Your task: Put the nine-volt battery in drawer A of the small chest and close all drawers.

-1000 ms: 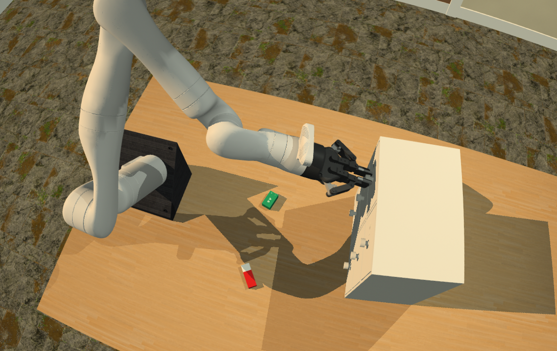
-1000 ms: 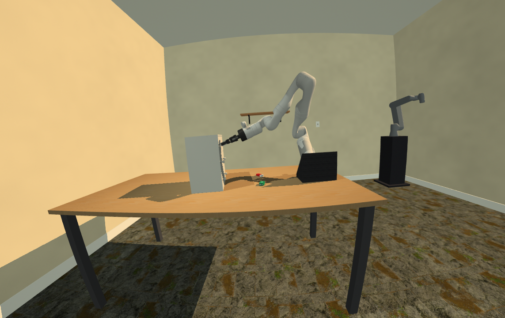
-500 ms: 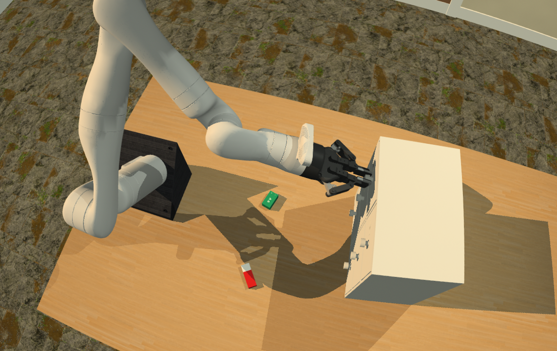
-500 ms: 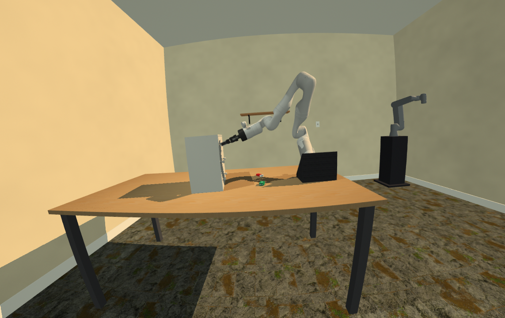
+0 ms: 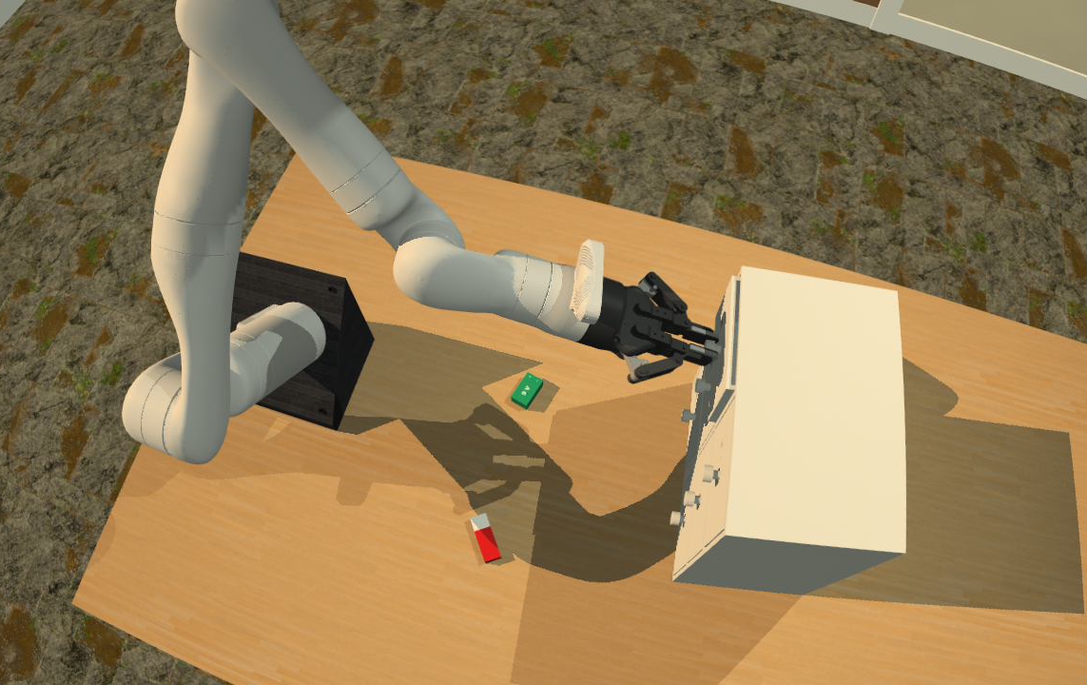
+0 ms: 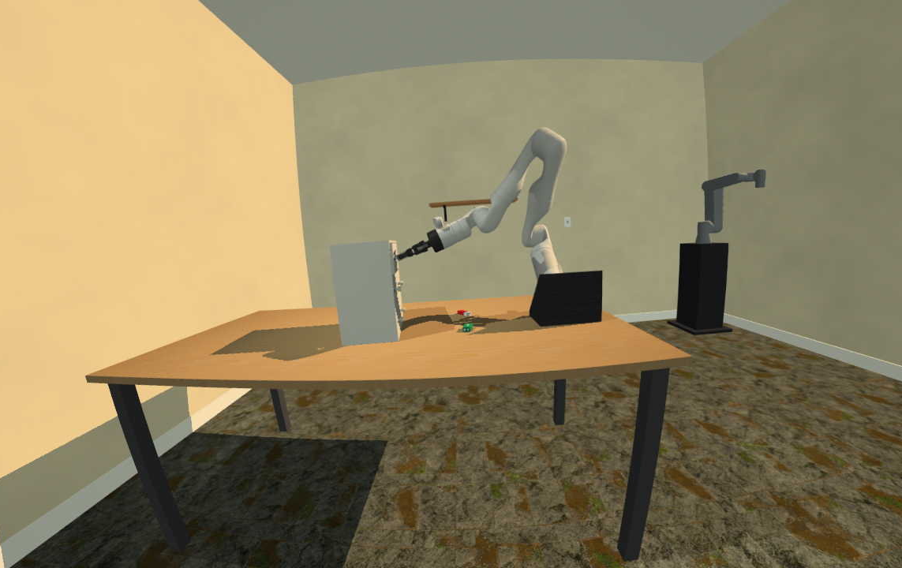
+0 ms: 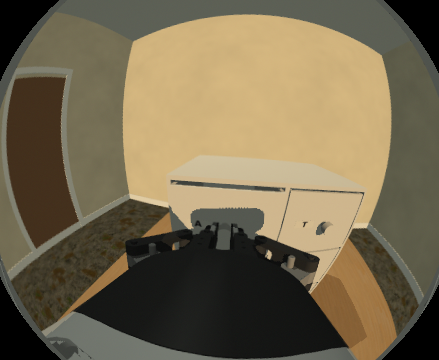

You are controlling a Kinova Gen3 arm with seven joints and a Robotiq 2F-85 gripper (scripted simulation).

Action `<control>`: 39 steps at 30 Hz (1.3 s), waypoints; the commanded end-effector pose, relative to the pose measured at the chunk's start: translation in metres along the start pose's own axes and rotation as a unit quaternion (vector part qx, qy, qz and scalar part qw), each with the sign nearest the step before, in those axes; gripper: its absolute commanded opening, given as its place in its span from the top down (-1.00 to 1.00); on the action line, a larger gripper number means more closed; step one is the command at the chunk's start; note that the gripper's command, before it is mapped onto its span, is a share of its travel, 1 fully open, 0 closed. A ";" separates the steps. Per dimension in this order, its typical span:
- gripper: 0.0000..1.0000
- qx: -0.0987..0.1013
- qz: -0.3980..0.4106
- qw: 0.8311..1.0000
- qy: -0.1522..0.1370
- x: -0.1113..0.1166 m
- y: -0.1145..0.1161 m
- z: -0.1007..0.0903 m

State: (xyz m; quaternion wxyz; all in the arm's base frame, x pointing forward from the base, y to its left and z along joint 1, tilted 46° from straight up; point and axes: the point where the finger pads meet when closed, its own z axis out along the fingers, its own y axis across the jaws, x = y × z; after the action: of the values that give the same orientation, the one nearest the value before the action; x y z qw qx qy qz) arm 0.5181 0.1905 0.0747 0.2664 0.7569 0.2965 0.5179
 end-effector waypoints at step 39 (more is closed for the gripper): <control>0.73 0.001 0.000 1.000 0.001 -0.016 -0.001 -0.045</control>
State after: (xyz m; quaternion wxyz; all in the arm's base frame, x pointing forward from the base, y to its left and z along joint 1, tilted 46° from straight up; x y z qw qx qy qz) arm 0.4740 0.1827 0.0787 0.2666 0.7572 0.2957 0.5178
